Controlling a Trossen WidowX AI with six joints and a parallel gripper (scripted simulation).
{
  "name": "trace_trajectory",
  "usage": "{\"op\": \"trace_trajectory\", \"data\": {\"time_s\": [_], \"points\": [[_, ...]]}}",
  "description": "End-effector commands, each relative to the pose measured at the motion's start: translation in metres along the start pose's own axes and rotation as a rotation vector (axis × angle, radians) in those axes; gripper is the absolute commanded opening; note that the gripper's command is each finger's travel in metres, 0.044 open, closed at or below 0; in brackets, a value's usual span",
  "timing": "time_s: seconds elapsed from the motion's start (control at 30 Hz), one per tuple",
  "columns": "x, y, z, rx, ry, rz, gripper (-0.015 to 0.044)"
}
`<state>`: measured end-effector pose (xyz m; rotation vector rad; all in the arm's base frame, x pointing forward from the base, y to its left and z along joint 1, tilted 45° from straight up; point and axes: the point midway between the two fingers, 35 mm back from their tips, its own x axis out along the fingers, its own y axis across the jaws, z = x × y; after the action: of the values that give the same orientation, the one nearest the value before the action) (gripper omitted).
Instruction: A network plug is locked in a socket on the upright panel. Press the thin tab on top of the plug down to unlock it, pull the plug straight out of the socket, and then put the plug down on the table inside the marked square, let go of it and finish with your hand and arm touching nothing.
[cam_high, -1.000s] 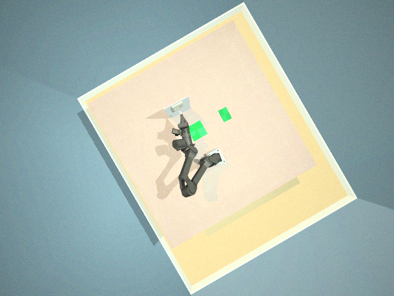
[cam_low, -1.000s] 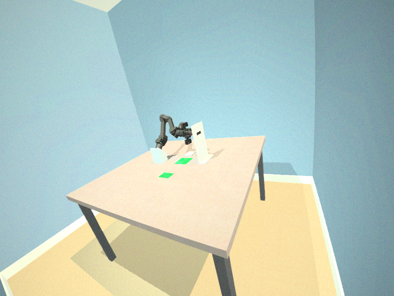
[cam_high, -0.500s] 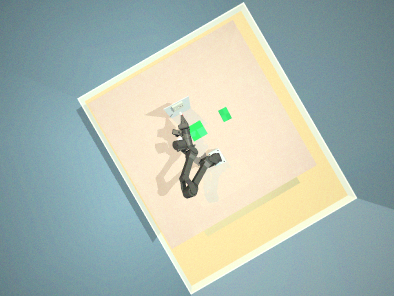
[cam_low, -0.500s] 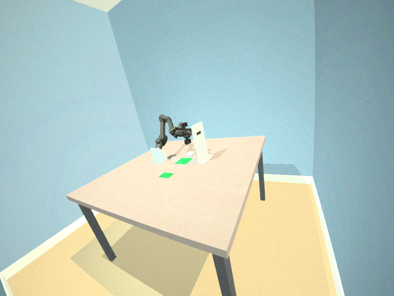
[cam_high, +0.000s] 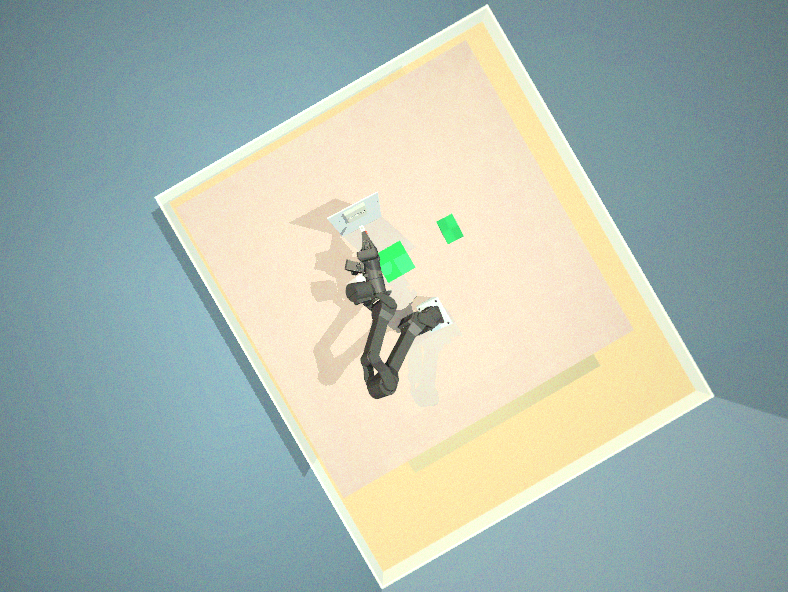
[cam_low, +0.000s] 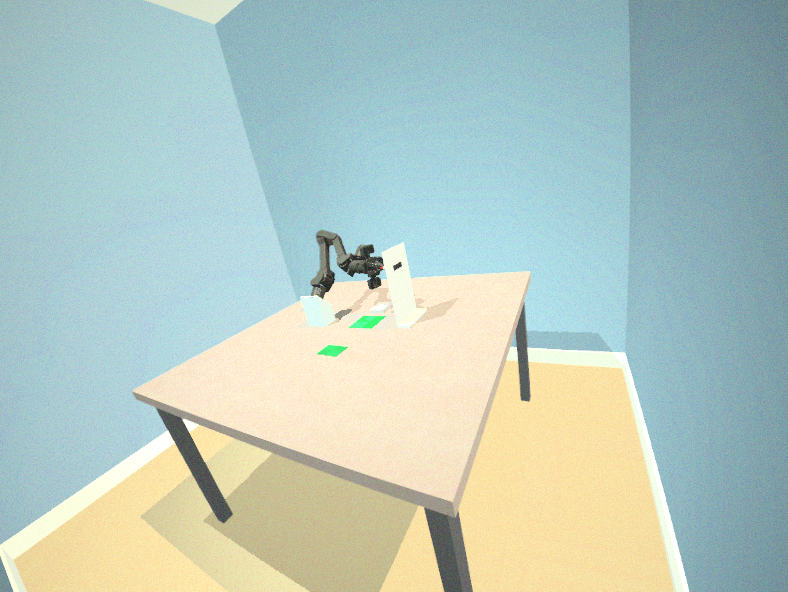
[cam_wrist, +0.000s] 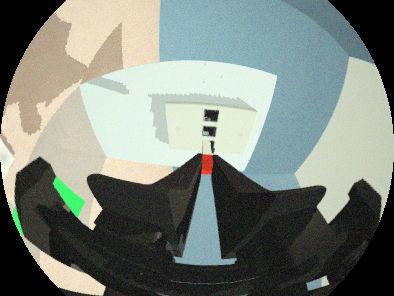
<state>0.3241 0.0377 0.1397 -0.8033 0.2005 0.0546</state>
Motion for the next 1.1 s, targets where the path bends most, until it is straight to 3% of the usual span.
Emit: {"op": "trace_trajectory", "data": {"time_s": [0.0,1.07], "points": [[-0.004,0.0,-0.001,0.004,0.002,-0.003,0.0],[-0.014,0.0,-0.003,0.004,0.002,-0.003,0.0]]}}
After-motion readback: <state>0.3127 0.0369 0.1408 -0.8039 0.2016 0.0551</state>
